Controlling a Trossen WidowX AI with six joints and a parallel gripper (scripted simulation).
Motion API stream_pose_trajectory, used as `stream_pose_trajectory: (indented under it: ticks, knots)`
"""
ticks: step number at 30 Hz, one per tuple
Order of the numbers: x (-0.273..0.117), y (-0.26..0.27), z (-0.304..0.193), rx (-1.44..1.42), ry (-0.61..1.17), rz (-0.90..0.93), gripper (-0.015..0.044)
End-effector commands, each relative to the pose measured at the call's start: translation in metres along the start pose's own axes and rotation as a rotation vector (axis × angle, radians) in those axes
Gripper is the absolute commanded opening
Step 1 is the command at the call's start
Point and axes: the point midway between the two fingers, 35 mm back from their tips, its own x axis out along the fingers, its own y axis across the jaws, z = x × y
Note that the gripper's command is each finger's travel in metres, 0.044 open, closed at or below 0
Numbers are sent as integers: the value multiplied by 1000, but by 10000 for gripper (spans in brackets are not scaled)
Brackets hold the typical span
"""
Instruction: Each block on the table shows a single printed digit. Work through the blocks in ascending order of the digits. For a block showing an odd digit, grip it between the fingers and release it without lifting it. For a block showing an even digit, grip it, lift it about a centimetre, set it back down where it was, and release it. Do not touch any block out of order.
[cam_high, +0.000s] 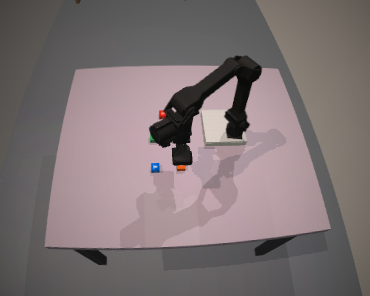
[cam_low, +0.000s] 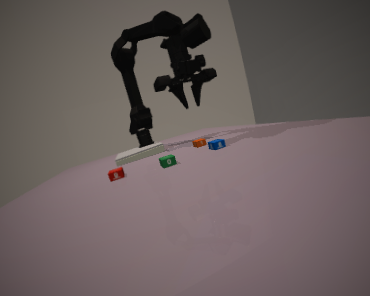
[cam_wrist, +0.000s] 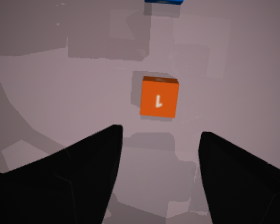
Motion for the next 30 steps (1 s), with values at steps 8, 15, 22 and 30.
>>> stream_pose_trajectory:
  ticks: [8,15,22,30]
  knots:
    - [-5,-2,-3,3,14,-11,120]
    - [-8,4,49,3,10,-10,120]
    - [-6,4,78,3,8,-10,120]
    - [67,4,78,3,7,-11,304]
